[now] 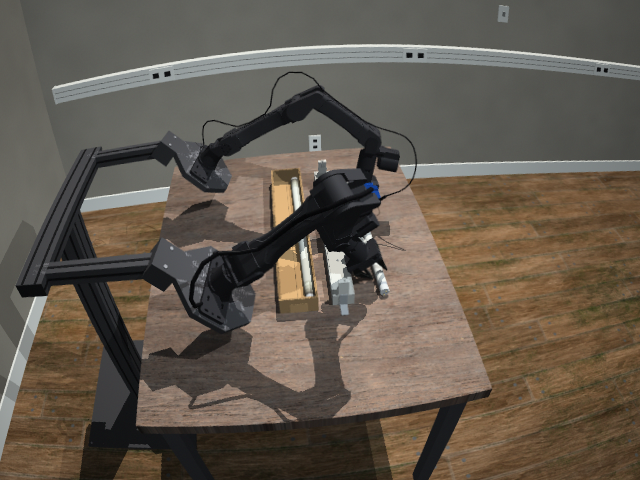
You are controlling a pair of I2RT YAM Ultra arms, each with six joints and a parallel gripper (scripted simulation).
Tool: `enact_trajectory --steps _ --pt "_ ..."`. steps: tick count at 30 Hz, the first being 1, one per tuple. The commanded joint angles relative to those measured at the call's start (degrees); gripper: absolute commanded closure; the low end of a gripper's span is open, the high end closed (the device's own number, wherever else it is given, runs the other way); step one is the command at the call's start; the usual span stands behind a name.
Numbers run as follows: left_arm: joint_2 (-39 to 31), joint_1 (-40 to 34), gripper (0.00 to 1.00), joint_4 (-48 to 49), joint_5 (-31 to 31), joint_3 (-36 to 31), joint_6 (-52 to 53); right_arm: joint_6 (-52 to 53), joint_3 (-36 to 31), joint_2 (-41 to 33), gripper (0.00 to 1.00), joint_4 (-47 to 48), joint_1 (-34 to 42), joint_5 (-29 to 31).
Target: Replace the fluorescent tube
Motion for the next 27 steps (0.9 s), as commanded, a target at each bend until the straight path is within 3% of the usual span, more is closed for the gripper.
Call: enact_trajectory --steps 1,8,16,19,22,27 --pt "-2.4 0.0 0.89 -0.2 0.8 2.0 0.6 0.9 -2.6 -2.9 0.51 -1.3 2.0 2.0" --pt "-2.4 0.0 0.89 -0.2 0.8 2.0 0.6 1.4 -3.2 -6.0 0.51 -2.3 3.9 2.8" --pt "-2.4 0.0 0.89 -0.2 0.8 2.0 0.6 3.3 -8.1 -12.0 0.51 -5.9 8.1 7.5" --pt "-2.4 0.0 0.89 -0.2 0.8 2.0 0.6 2.8 -4.5 -12.0 0.51 -4.1 7.7 5.2" --pt "-2.4 0.0 0.89 -0.2 0.8 2.0 0.6 2.8 -8.3 -10.4 0.51 -3.3 7.4 5.0" --pt "-2.4 0.0 0.89 -0.2 0.8 2.0 0.6 2.8 -8.8 -9.4 0.51 -3.0 5.9 4.8"
